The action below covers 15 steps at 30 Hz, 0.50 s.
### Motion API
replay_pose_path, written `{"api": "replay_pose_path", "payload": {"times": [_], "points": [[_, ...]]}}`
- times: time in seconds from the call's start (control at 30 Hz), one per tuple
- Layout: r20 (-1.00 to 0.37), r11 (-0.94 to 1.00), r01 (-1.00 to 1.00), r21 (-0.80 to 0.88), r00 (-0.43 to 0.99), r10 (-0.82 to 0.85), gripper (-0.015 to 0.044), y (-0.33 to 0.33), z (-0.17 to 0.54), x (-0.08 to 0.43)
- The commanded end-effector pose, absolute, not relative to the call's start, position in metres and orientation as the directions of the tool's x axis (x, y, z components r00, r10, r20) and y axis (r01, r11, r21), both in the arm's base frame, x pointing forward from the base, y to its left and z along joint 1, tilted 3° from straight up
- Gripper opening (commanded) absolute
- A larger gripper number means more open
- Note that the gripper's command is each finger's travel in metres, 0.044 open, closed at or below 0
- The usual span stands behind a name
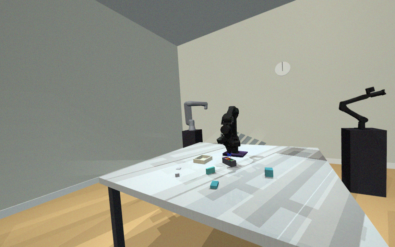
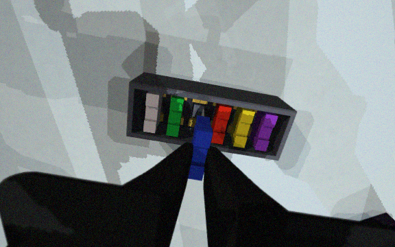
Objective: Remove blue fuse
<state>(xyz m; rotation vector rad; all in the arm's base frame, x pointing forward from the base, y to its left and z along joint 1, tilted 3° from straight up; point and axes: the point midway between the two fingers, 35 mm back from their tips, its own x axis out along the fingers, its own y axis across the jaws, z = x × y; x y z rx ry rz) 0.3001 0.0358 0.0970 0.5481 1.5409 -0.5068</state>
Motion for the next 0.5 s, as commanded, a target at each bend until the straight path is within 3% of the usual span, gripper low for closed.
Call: {"api": "replay_pose_path", "payload": {"times": [0.0, 0.47], "points": [[-0.999, 0.785, 0.620, 0.020, -0.017, 0.039, 0.0000, 0.036, 0.106, 0.301], [-0.999, 0.785, 0.620, 0.018, -0.015, 0.035, 0.0000, 0.001, 0.110, 0.309]]}}
